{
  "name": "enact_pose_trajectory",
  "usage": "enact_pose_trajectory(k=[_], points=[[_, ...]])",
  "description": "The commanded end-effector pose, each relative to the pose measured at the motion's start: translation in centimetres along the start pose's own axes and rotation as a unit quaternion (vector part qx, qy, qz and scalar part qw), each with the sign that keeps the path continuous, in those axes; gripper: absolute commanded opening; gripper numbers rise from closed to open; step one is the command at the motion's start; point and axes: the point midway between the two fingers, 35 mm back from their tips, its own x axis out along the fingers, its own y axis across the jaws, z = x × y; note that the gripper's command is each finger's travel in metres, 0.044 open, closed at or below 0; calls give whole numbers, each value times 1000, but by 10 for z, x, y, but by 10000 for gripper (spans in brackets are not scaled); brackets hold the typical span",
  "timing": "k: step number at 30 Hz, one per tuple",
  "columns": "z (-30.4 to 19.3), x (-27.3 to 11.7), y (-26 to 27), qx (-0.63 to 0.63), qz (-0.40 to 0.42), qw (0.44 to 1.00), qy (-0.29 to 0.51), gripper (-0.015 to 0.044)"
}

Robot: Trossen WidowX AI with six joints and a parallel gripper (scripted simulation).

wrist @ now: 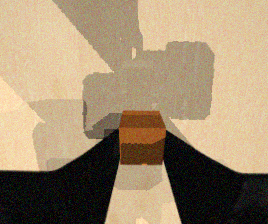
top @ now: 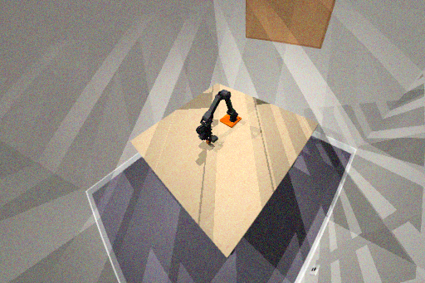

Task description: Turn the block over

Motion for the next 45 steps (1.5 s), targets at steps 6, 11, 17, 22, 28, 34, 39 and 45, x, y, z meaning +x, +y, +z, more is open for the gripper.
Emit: enact_pose_trajectory(k=[6,11,17,22,28,34,39,45], points=[[-3,2,-1,2,-2,997,-73,0],[-5,2,-1,2,-2,994,-111,0],[-7,2,-1,2,-2,988,-156,0],[-9,1,-1,2,-2,985,-175,0],[-5,10,0,2,-2,980,-201,0],[-2,22,0,1,-2,969,-246,0],[-1,29,0,1,-3,959,-283,0],[-3,34,0,1,-3,945,-326,0]])
